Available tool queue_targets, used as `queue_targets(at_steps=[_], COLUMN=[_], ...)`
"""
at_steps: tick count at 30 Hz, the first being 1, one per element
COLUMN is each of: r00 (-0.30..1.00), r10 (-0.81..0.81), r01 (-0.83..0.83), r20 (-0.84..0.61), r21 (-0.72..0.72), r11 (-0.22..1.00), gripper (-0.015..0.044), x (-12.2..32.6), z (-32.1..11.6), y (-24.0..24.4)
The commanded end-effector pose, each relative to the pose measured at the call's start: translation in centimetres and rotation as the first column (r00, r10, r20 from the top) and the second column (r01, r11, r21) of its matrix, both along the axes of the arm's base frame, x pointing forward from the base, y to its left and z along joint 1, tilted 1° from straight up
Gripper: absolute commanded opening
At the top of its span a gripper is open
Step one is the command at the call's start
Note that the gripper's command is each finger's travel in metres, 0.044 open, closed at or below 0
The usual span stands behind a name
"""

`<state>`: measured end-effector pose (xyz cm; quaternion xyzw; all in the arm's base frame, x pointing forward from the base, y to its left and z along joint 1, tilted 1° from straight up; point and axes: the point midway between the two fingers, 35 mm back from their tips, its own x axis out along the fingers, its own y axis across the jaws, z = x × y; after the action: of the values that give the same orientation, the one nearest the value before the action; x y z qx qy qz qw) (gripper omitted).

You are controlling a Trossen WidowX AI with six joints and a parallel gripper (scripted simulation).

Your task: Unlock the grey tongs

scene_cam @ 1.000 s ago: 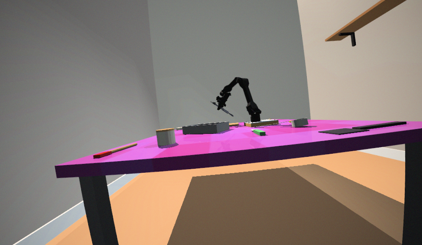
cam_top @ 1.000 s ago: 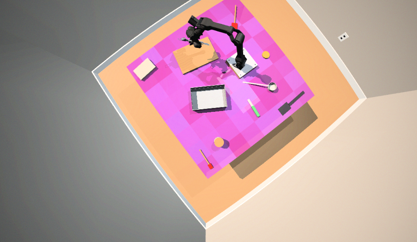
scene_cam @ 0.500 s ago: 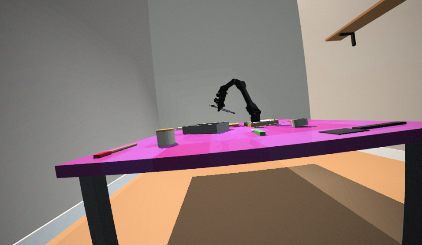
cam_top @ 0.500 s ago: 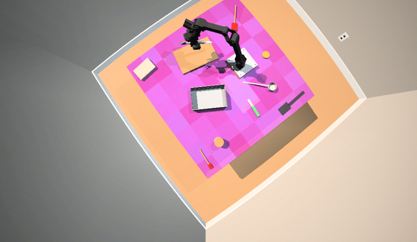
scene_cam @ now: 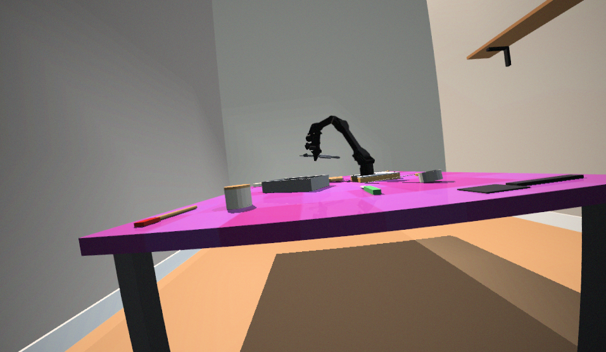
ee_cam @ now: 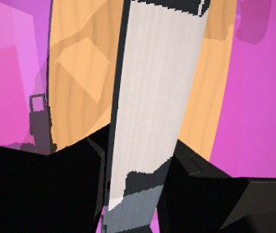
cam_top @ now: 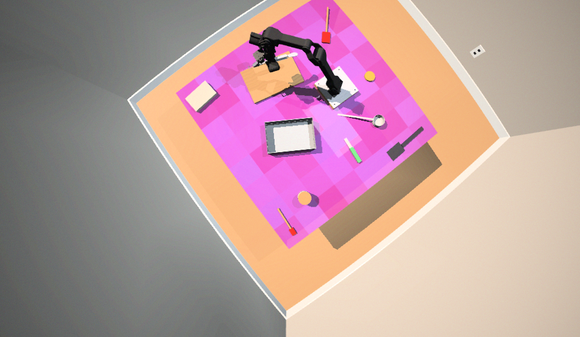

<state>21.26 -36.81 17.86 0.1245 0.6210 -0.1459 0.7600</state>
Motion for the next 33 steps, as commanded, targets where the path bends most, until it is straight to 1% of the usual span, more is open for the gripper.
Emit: queue_targets(at_steps=[1, 7, 17, 33], r00=[0.998, 0.989, 0.989, 0.988], r10=[0.027, 0.056, 0.056, 0.053], r01=[-0.026, -0.052, -0.052, -0.049], r20=[-0.065, -0.140, -0.140, -0.143], r21=[0.012, 0.035, 0.035, 0.033], r11=[1.000, 0.998, 0.998, 0.998], gripper=[-0.0150, -0.0150, -0.0150, -0.0150], x=[-0.1, -0.3, -0.3, 0.0], z=[0.1, 0.0, -0.1, -2.6], y=[0.3, 0.8, 0.7, 0.3])
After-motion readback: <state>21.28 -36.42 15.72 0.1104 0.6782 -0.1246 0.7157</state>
